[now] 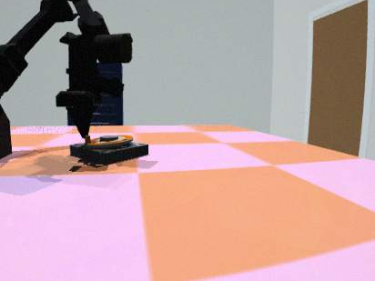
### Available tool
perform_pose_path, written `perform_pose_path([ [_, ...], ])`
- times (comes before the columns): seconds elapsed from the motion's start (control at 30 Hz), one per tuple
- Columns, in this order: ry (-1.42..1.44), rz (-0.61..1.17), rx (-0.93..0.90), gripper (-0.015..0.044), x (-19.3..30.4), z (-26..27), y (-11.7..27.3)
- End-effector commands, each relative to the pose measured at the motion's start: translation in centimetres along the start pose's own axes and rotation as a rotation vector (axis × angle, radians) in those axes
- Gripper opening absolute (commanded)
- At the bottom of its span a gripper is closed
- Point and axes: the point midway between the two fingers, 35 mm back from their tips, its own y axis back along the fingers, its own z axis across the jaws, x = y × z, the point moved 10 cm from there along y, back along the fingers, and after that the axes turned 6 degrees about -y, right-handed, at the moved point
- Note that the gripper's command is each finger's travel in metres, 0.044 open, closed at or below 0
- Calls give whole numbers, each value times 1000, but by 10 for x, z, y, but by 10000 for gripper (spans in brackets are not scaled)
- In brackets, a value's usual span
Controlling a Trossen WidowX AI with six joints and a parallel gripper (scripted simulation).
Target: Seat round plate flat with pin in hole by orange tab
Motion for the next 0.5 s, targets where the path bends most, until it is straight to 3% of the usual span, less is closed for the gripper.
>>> perform_pose_path([
  [0.0,8,-3,35,0,-3,-4,1],
  [0.47,8,-3,36,0,-5,-9,1],
])
